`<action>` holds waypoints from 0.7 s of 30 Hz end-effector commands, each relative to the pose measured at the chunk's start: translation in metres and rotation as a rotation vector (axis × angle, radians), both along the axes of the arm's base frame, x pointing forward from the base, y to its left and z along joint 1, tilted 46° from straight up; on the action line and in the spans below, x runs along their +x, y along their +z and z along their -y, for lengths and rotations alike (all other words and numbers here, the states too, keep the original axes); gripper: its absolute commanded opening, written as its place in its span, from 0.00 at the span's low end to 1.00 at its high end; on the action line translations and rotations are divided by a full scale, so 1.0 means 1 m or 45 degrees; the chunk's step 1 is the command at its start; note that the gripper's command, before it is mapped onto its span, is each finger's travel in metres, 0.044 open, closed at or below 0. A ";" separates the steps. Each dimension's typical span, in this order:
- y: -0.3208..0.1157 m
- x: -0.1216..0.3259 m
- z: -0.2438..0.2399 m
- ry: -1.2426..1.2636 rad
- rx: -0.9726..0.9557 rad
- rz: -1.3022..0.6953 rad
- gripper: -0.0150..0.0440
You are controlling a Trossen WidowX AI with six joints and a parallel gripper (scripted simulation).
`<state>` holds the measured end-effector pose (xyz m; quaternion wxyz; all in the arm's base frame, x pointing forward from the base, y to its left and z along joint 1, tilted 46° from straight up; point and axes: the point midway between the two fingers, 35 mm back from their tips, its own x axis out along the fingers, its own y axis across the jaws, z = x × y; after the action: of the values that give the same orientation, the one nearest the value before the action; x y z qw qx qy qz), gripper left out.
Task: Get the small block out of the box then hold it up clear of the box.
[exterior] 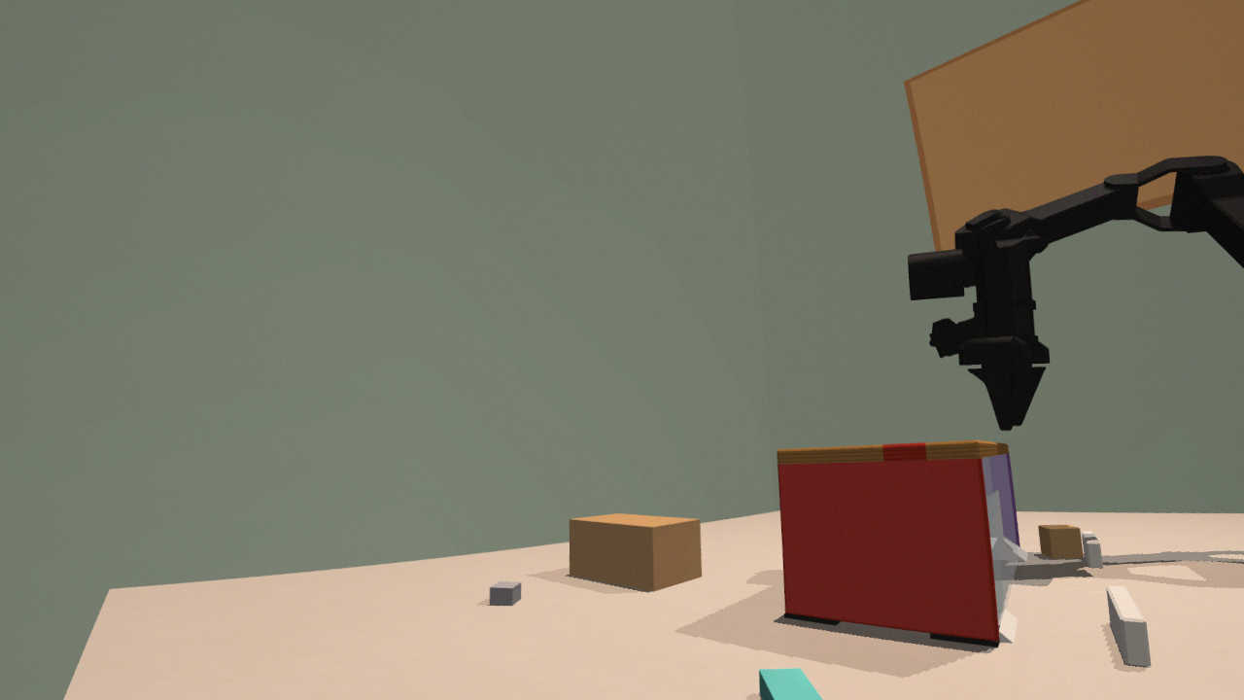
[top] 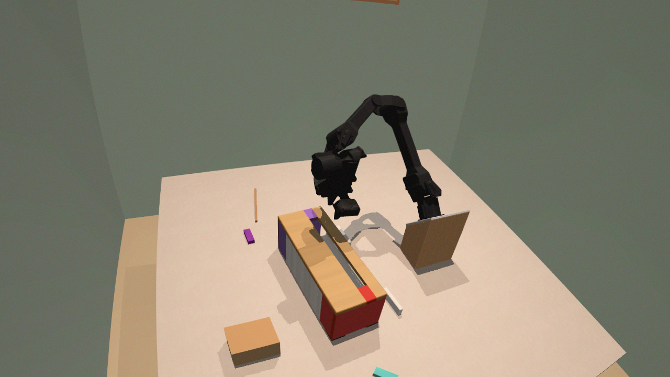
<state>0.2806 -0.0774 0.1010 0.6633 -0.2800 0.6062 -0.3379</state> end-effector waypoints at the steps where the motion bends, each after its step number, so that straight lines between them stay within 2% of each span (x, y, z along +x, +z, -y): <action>1: 0.019 -0.012 0.008 -0.776 0.232 1.112 0.74; 21: 0.034 -0.023 0.016 -1.817 0.562 2.287 0.74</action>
<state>0.2675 -0.0890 0.1175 0.7232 0.2280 0.2786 -0.5894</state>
